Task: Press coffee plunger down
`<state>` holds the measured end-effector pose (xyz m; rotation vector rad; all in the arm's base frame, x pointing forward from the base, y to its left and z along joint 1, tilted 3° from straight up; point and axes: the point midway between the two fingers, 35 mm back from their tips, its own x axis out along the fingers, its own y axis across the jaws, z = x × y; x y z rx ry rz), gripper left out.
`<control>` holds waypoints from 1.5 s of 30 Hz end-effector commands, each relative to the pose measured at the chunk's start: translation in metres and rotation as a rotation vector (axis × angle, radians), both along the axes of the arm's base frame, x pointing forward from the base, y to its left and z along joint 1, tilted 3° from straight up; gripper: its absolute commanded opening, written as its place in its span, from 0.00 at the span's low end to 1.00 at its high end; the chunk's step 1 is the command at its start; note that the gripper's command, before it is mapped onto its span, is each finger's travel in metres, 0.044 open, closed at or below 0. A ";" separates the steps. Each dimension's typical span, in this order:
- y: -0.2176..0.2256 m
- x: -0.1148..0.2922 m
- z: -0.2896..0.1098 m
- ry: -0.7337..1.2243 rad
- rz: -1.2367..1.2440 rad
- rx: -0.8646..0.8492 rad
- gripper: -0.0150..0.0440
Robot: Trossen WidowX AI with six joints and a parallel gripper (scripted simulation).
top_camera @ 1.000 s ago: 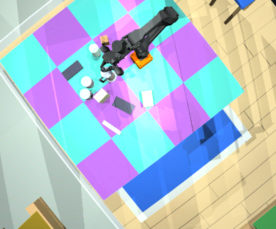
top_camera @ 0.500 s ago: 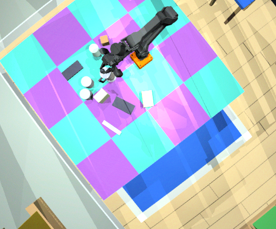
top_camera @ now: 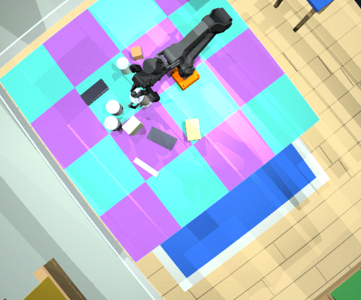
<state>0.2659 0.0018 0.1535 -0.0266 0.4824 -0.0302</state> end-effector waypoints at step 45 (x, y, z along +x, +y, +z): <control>0.000 0.007 -0.014 0.051 0.004 -0.011 0.46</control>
